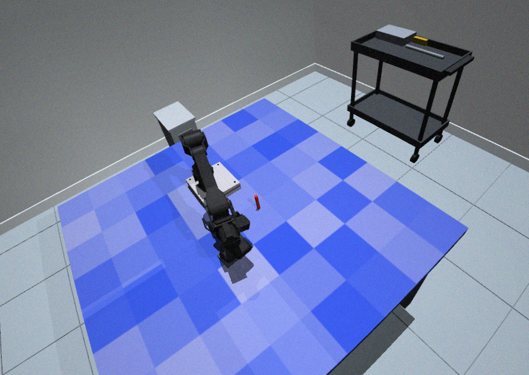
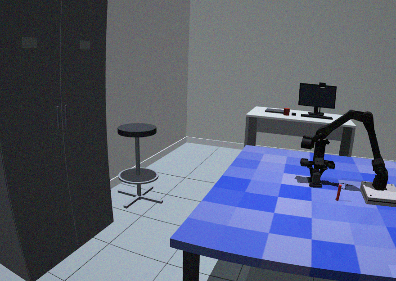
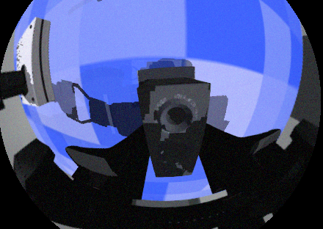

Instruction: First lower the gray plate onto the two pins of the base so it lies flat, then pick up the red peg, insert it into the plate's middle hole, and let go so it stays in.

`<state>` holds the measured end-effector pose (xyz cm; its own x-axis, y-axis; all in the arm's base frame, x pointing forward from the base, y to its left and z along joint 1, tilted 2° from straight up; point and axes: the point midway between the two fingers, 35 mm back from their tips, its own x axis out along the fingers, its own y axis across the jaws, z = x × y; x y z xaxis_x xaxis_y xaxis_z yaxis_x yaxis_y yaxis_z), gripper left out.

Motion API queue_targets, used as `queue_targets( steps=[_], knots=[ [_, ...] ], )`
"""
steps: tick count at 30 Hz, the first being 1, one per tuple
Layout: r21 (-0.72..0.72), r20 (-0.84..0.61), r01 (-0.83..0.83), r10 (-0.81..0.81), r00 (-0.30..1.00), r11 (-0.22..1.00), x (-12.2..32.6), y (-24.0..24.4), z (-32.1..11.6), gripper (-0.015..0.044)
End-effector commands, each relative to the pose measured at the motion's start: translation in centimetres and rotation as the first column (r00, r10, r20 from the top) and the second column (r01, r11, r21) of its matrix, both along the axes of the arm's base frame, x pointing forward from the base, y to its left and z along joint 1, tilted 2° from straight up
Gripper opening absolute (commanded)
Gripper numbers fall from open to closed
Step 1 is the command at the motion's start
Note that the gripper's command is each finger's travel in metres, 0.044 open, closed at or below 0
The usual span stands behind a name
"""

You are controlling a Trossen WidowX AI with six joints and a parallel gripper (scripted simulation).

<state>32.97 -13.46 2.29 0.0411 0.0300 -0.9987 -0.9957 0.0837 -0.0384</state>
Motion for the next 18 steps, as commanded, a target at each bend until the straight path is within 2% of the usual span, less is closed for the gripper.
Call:
queue_targets(
  steps=[1, 18],
  knots=[
    [-0.001, 0.002, 0.0, 0.0, 1.0, 1.0, 0.02, -0.01, 0.08, 0.0],
    [-0.001, 0.002, 0.0, 0.0, 1.0, 1.0, 0.02, -0.01, 0.08, 0.044]
  ],
)
